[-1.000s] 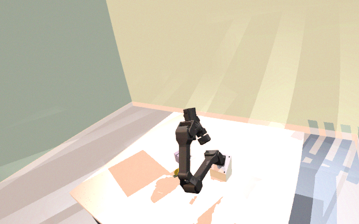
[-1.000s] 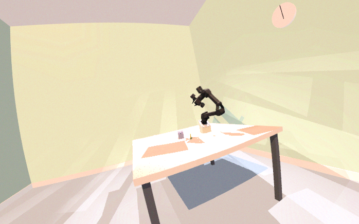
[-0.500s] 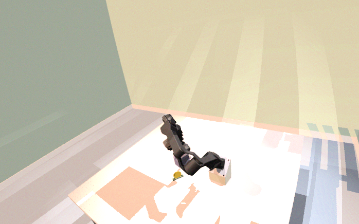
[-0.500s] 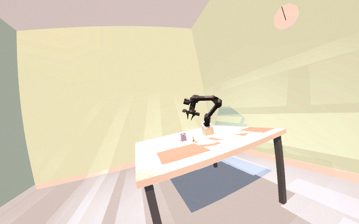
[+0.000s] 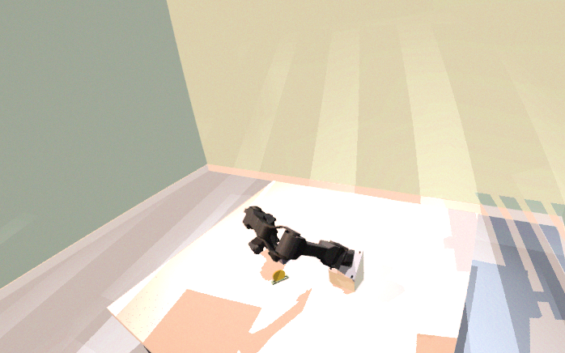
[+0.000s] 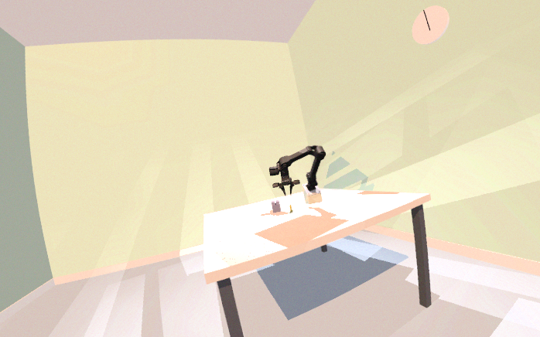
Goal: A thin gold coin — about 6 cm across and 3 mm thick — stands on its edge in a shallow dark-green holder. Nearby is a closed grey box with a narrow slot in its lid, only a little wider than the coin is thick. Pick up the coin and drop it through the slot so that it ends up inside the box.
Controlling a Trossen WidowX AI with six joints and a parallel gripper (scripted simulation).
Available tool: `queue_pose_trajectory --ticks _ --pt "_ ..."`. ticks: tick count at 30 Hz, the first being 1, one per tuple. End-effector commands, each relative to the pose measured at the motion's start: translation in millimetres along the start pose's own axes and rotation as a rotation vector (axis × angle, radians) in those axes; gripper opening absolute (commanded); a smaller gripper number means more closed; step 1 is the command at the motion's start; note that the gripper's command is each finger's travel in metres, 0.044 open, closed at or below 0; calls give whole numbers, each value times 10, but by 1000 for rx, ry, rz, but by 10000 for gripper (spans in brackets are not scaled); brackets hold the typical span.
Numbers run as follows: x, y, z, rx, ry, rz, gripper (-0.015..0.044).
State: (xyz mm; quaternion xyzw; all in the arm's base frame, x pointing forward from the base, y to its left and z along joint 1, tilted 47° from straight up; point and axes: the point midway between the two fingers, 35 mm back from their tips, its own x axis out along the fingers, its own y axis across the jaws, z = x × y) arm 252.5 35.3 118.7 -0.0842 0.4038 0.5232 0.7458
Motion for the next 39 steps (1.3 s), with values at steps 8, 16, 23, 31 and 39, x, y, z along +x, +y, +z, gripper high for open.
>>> queue_pose_trajectory --ticks 8,16,23,31,39 --pt "417 32 8 6 -6 19 161" --pt "503 24 8 6 -4 18 161" --pt "616 17 9 6 -3 18 161" --pt "745 16 11 6 -3 17 161" --pt "872 25 14 6 -4 18 161"
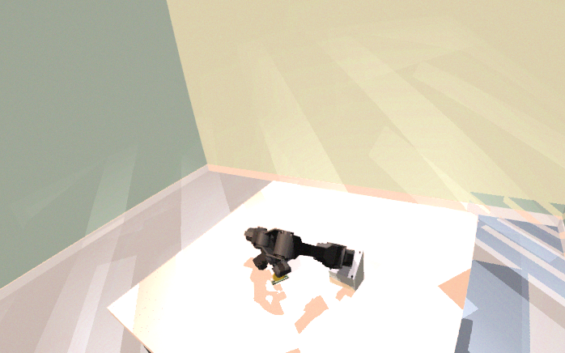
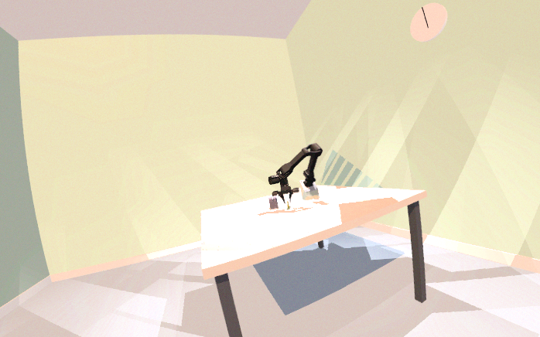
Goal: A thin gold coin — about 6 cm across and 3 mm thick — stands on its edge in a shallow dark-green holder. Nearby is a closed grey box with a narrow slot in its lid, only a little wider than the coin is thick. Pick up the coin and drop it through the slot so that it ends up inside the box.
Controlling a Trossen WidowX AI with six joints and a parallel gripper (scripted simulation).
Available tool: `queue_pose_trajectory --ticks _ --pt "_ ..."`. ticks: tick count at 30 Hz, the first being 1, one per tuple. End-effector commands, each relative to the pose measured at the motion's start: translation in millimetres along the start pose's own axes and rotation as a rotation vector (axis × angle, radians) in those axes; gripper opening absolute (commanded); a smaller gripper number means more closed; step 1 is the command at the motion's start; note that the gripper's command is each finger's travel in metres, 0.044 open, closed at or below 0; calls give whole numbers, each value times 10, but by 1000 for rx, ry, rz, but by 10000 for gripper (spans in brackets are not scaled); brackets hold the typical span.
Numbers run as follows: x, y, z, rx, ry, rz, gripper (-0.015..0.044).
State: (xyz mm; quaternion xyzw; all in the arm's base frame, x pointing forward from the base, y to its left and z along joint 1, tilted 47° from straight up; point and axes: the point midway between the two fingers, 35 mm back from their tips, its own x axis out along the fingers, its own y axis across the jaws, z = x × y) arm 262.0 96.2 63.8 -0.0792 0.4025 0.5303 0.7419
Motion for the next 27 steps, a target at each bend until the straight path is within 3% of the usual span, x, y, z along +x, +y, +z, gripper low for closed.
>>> queue_pose_trajectory --ticks 1,13,19,27 --pt "63 2 -6 6 1 0 161" --pt "224 23 -2 6 -3 2 161" --pt "224 23 -2 6 -3 2 3" --pt "224 23 -2 6 -3 2 0"
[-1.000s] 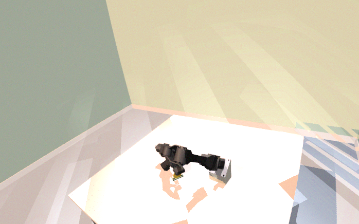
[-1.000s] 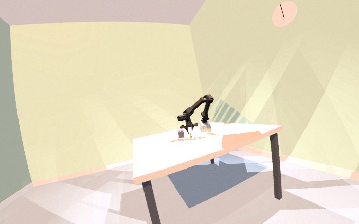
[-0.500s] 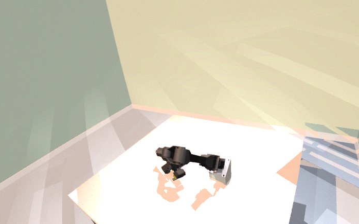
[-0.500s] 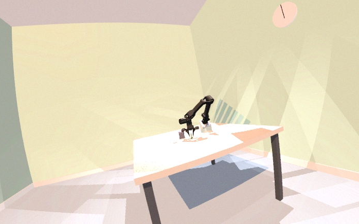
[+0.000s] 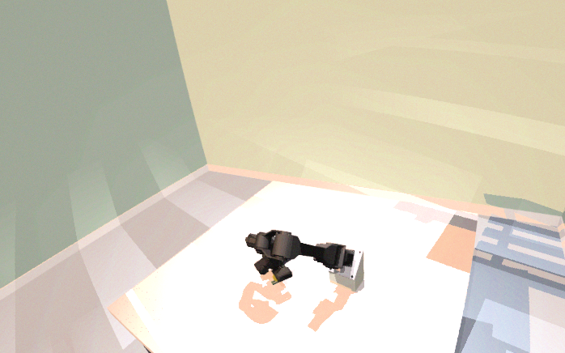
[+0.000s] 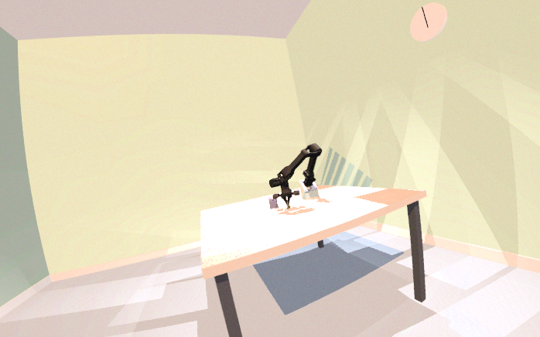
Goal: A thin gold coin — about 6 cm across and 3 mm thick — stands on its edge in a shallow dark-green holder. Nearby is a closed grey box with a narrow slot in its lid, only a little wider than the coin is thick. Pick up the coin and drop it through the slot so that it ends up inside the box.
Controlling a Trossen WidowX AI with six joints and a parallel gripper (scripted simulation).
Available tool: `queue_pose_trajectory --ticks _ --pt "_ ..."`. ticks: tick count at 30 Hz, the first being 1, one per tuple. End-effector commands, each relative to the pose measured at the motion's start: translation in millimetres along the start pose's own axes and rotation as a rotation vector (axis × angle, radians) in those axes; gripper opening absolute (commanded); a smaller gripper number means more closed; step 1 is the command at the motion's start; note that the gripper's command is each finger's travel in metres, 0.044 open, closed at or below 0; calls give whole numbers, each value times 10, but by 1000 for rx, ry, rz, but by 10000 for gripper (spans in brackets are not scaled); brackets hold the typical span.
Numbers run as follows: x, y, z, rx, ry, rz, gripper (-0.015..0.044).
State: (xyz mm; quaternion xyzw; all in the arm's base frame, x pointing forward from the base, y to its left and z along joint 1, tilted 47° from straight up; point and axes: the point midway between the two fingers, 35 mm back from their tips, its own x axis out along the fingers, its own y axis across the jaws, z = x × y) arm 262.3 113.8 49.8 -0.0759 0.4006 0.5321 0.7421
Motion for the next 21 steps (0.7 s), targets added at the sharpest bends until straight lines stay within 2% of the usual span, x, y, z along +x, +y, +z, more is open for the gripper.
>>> queue_pose_trajectory --ticks 1,21 --pt "2 -5 -6 5 3 -3 0" --pt "-441 -62 -10 4 15 -9 0"
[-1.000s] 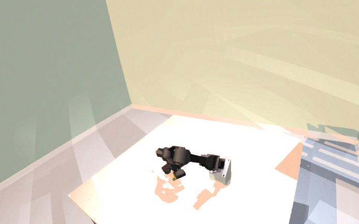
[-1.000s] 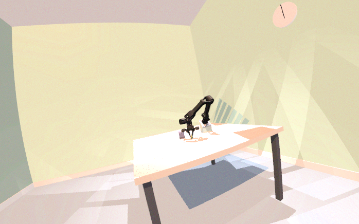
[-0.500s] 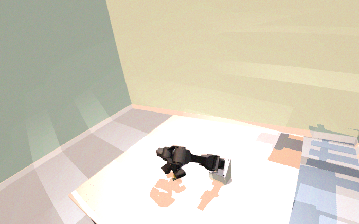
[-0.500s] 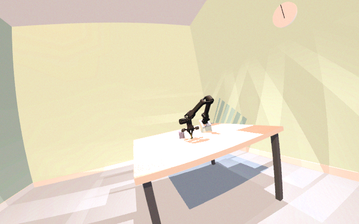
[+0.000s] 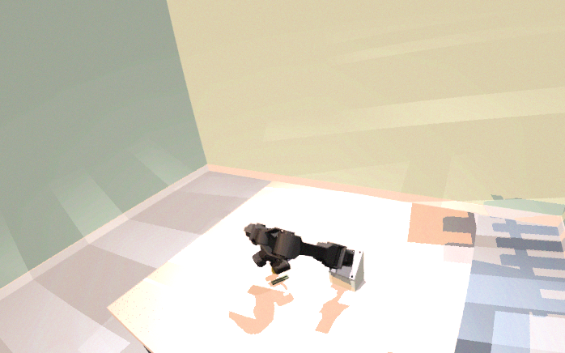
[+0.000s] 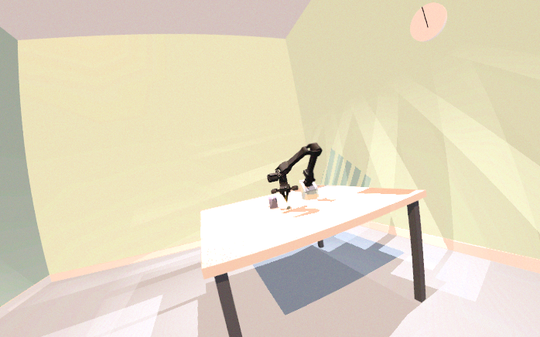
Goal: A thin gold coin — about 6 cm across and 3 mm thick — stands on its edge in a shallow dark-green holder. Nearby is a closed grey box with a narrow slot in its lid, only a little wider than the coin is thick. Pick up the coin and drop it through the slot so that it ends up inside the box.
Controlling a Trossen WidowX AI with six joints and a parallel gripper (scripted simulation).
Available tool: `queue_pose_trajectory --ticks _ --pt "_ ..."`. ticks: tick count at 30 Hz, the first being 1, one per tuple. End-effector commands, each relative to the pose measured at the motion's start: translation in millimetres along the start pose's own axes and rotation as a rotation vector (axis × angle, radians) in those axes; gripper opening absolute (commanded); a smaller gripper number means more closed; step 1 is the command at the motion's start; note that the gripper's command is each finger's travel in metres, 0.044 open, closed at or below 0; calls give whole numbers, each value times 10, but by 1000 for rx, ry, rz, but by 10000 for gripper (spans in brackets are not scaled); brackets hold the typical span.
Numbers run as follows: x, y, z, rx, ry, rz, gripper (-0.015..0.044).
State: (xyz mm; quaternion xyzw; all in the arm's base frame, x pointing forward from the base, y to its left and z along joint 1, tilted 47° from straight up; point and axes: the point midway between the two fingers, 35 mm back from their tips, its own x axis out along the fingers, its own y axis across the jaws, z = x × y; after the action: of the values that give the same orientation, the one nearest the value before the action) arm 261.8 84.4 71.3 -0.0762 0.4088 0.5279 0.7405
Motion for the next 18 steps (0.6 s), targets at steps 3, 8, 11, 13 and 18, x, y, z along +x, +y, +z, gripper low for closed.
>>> queue_pose_trajectory --ticks 3,8,11,13,18 --pt "-156 -10 5 -6 1 -6 0" --pt "-281 -3 3 -4 0 -6 0" --pt "-356 5 3 -4 -1 -5 0" --pt "-405 12 3 -4 -1 -4 0" --pt "-529 34 5 -5 -5 -2 0"
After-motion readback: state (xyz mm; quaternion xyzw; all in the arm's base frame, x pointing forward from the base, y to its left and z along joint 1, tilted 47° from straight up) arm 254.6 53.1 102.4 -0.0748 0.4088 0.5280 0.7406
